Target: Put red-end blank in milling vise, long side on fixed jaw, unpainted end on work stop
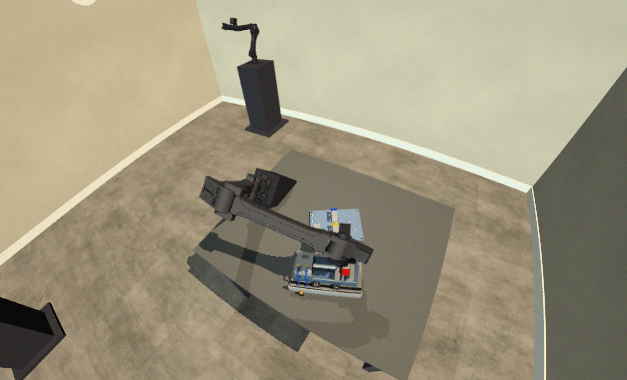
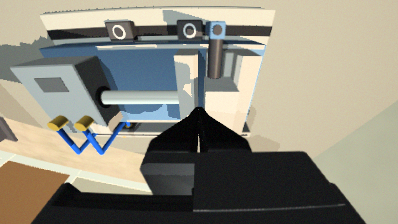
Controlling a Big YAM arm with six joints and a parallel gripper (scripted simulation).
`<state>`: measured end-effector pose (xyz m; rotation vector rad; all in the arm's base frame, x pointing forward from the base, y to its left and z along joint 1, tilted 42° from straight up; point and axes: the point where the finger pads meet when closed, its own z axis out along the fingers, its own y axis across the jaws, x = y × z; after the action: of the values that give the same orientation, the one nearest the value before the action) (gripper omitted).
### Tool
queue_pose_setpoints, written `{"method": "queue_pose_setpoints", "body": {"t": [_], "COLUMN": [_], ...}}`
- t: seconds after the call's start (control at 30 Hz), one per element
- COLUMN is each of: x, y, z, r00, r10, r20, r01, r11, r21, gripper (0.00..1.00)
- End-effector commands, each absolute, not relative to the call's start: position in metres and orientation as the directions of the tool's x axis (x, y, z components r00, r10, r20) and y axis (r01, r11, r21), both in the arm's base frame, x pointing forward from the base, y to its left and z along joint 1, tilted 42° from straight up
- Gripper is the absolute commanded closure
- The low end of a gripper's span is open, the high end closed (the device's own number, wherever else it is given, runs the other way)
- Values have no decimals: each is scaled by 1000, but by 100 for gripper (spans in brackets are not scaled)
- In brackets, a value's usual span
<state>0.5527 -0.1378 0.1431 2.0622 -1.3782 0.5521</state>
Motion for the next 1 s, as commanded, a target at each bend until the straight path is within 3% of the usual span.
{"method": "queue_pose_setpoints", "body": {"t": [0.0,0.97], "x": [556,557], "y": [-127,-125], "z": [151,174], "r00": [383,350], "r10": [-670,-675], "r20": [636,649], "r01": [-922,-934], "r11": [-314,-303], "r21": [224,189], "gripper": [100,100]}}
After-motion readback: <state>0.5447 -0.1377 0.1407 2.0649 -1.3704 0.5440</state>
